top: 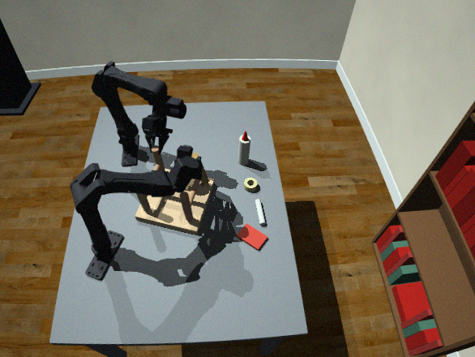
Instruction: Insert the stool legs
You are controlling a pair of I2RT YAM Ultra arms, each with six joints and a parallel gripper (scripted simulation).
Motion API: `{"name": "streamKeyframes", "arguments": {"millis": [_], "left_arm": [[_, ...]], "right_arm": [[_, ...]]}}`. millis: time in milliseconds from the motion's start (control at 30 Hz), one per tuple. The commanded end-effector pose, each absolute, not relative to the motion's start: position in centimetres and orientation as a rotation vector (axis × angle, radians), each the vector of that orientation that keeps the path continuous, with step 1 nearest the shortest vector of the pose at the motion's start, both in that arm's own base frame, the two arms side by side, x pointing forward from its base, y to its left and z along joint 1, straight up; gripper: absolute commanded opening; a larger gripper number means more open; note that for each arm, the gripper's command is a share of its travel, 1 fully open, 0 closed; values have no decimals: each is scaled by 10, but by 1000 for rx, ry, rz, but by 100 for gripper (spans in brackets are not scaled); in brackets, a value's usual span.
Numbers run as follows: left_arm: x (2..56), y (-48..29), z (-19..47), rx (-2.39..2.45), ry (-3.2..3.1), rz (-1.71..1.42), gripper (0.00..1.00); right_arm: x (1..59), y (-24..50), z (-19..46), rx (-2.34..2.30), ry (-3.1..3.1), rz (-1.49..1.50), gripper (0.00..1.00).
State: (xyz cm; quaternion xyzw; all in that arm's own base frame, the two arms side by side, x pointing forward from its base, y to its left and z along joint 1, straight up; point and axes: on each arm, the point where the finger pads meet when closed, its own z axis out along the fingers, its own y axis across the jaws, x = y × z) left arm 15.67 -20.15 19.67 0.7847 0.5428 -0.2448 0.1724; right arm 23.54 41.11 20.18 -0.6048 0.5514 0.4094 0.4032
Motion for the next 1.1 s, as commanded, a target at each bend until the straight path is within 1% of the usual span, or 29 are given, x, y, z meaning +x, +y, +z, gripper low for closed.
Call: {"name": "streamKeyframes", "arguments": {"millis": [0, 400, 1067], "left_arm": [[112, -187, 194, 2278, 1634, -864, 28], [100, -182, 195, 2290, 1665, -918, 28], [95, -182, 194, 2290, 1656, -940, 28]], "right_arm": [[280, 407, 212, -1411, 1440, 903, 28], [295, 403, 214, -1375, 1449, 846, 28], [331, 396, 217, -1317, 1459, 757, 28]]}}
